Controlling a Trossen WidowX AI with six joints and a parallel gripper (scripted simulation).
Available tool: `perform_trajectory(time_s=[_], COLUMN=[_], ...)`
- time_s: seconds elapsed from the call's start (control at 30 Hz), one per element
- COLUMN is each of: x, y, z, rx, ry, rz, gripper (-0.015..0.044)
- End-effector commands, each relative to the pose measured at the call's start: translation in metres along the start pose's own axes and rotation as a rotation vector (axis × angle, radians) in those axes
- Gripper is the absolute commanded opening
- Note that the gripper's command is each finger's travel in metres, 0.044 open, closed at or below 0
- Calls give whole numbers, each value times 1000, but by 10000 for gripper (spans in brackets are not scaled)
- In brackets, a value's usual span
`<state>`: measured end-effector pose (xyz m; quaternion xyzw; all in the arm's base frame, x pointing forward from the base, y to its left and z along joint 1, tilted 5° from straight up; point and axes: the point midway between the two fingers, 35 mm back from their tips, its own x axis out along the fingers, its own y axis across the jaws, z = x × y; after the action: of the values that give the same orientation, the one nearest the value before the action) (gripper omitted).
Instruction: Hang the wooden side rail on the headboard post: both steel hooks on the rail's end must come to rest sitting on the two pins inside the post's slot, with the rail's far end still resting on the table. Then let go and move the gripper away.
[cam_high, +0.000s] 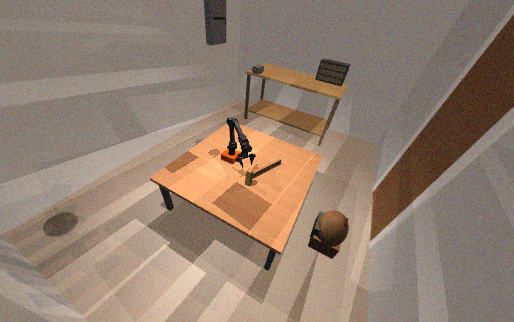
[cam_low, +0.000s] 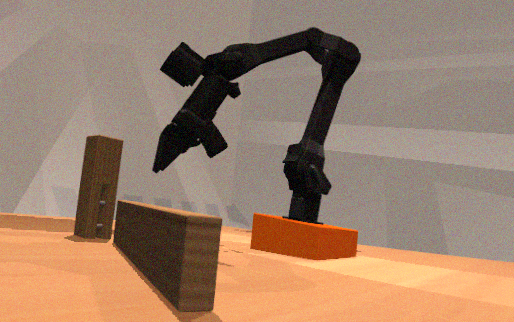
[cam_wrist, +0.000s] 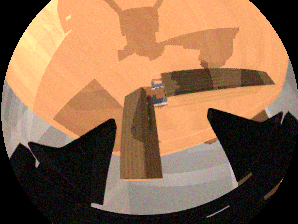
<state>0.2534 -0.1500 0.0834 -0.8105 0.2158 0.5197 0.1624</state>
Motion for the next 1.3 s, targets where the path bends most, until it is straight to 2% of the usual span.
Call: perform_trajectory(time_s=[0.0, 0.27, 0.53, 0.6, 0.87, 1.27], x=[0, 1, 6, 6, 9, 11], y=[-1, -1, -5, -19, -19, -19], z=[1, 1, -3, -5, -7, -10], rx=[-8, 32, 499, 535, 941, 1690], ry=[-4, 0, 75, 98, 183, 372], rz=[-5, 2, 56, 43, 54, -30], gripper=[440, 440, 440, 440, 440, 440])
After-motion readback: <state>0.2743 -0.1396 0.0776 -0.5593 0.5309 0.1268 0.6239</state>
